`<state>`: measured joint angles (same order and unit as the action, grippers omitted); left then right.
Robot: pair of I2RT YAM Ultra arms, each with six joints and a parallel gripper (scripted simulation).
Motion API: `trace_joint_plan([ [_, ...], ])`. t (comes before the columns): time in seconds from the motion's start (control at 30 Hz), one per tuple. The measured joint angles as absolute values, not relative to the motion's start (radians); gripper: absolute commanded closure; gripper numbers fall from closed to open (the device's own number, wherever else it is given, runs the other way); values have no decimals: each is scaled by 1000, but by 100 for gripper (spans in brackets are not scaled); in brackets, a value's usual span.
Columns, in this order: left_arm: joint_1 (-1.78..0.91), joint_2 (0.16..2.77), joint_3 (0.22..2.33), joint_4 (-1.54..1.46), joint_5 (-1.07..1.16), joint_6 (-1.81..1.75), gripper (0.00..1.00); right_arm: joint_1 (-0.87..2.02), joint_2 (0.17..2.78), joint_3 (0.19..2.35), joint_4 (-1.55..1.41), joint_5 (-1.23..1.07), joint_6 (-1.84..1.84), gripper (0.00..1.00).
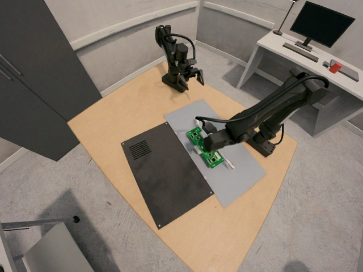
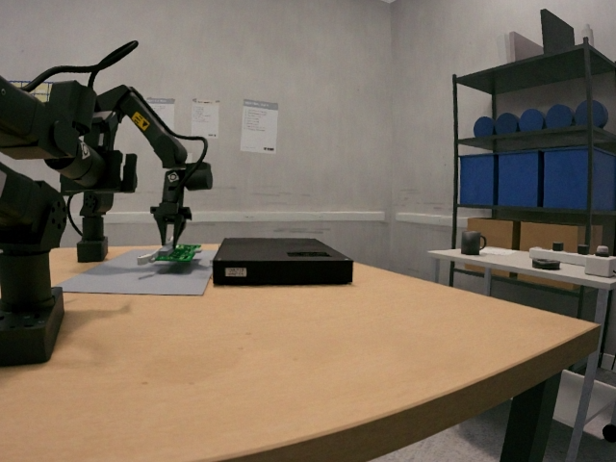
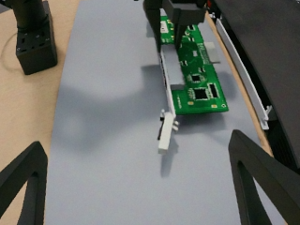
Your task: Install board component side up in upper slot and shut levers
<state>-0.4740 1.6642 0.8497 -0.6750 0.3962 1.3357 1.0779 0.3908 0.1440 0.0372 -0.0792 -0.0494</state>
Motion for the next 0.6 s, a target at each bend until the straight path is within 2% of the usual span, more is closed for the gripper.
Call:
trace_joint_plan([
  [0.6,-468,1695,923,-697,400,1334,81,1078,391,144,37,-79,-49,0],
])
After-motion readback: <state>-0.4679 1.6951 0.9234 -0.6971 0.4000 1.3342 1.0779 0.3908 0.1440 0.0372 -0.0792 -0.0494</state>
